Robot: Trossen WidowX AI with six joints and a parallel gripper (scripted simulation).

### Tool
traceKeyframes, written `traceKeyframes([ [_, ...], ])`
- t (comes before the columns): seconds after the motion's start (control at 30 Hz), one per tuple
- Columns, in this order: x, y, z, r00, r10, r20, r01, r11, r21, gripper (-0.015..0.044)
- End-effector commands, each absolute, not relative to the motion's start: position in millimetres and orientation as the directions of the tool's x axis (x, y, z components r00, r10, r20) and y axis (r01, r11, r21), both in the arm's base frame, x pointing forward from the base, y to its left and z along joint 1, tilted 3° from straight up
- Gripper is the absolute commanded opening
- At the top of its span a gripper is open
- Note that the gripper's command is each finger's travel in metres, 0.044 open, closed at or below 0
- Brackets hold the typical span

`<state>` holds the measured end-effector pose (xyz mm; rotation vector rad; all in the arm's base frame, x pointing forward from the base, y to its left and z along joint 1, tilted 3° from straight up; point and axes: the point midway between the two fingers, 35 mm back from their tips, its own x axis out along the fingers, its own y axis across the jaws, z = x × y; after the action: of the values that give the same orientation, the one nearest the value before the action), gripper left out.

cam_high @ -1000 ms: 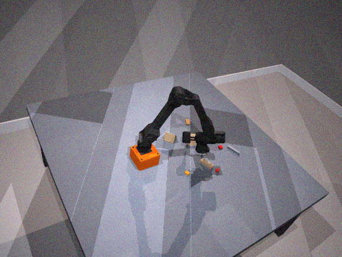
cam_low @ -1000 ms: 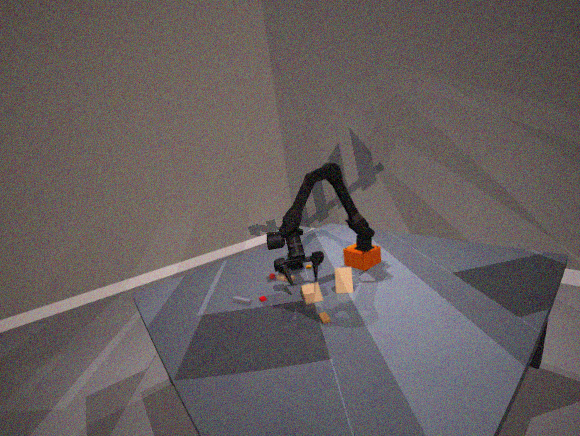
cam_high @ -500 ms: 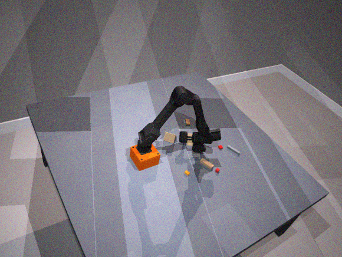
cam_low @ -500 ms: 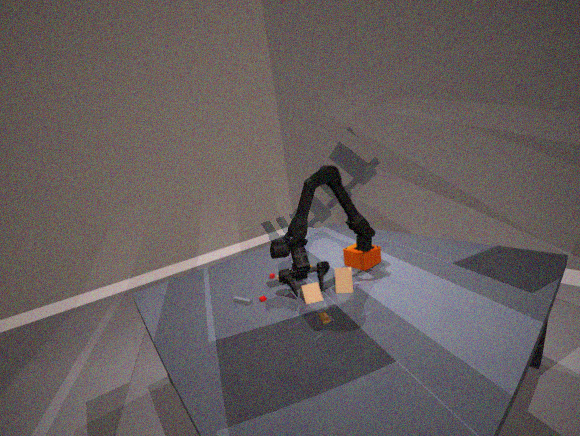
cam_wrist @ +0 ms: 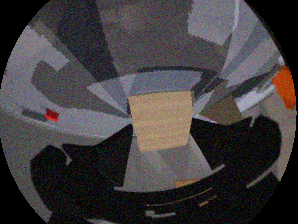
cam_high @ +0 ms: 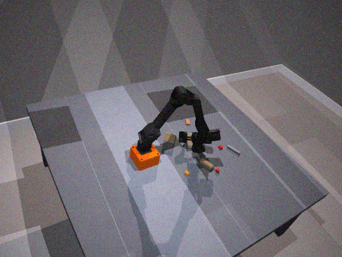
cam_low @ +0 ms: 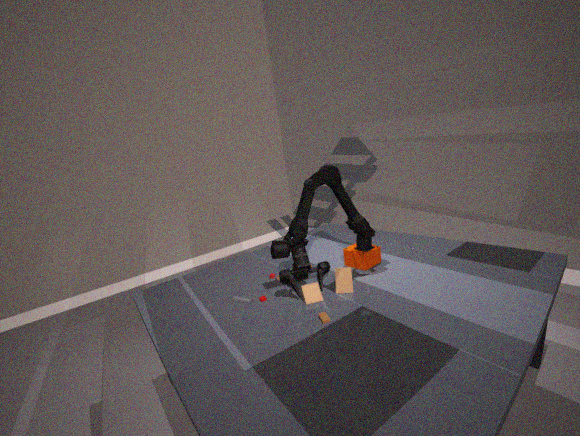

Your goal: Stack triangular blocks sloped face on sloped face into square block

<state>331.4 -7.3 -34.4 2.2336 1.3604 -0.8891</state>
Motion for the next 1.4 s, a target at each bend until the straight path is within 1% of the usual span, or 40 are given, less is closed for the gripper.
traceKeyframes([
  [0.0,331,-7,-34,0.333,0.649,-0.684,0.887,-0.461,-0.006,0.0309],
  [0.03,331,-7,-34,0.333,0.649,-0.684,0.887,-0.461,-0.006,0.0283],
  [0.3,331,-7,-34,0.333,0.649,-0.684,0.887,-0.461,-0.006,0.0229],
  [0.43,332,-7,-34,0.333,0.649,-0.684,0.887,-0.461,-0.006,0.0124],
  [0.6,334,-9,-15,0.333,0.649,-0.684,0.887,-0.461,-0.006,0.0],
  [1.17,332,-11,63,0.333,0.649,-0.684,0.887,-0.461,-0.005,0.0],
  [1.37,332,-11,66,0.333,0.649,-0.684,0.887,-0.461,-0.005,0.0],
])
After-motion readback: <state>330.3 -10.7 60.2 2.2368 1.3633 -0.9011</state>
